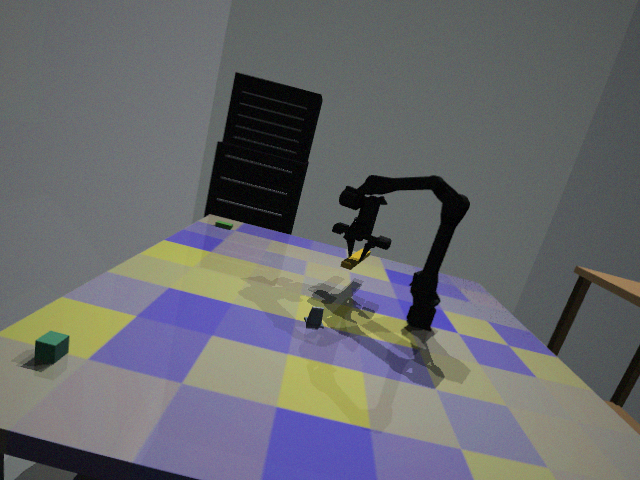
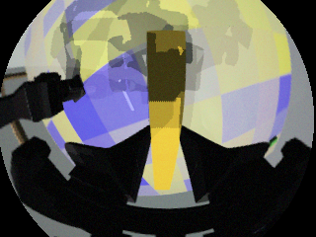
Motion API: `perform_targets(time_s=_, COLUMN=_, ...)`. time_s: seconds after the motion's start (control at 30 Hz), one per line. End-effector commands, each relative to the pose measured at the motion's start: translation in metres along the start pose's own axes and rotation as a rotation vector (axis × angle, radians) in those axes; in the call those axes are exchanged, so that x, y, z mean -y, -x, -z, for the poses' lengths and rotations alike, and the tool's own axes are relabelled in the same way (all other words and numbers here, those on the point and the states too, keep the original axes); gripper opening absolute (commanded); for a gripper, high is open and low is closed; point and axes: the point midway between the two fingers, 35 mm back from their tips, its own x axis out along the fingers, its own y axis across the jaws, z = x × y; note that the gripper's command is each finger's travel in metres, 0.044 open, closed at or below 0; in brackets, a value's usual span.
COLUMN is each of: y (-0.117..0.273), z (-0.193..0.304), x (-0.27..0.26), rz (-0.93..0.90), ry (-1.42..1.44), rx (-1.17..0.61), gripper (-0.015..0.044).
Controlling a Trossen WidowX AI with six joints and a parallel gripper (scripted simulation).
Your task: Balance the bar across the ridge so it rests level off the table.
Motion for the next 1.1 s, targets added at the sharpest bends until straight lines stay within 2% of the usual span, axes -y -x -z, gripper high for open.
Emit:
perform_targets(time_s=0.0, y=0.002, z=-0.009, x=0.007, rz=0.001, ry=0.02, rx=0.002, gripper=0.0)
perform_targets(time_s=1.07, y=0.007, z=-0.103, x=0.044, rz=0.005, ry=0.211, rx=0.009, gripper=0.0)
